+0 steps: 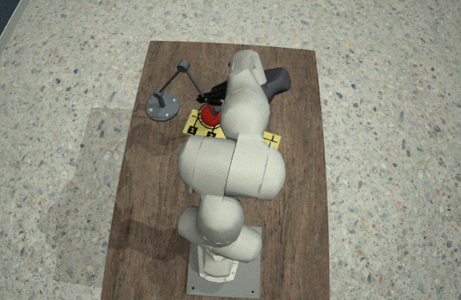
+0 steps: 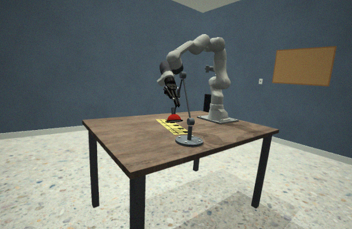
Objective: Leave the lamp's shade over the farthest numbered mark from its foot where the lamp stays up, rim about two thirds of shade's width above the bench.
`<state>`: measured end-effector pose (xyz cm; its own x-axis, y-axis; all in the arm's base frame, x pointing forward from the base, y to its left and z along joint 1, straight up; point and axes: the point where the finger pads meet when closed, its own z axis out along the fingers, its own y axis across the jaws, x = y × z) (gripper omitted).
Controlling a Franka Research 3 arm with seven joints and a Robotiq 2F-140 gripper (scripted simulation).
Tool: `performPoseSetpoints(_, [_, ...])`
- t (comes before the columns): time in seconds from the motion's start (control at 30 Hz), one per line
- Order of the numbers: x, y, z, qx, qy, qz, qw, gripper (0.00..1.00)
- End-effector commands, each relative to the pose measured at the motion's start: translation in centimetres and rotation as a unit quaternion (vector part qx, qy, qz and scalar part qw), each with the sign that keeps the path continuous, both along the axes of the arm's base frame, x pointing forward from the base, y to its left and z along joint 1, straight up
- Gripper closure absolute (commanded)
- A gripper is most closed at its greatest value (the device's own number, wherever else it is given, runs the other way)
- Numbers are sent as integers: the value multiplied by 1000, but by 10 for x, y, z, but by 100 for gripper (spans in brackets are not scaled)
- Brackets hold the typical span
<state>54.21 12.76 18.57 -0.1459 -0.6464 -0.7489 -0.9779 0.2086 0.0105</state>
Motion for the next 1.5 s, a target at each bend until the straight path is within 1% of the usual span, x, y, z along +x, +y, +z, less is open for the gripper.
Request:
performPoseSetpoints(0.0, [4, -5, 2, -2, -5, -4, 1000, 90])
performPoseSetpoints(1.3, [8, -18, 6, -2, -5, -4, 1000, 90])
performPoseSetpoints(1.33, [8, -18, 6, -2, -5, -4, 1000, 0])
performPoseSetpoints(1.47, [6, -14, 5, -1, -3, -1, 1000, 0])
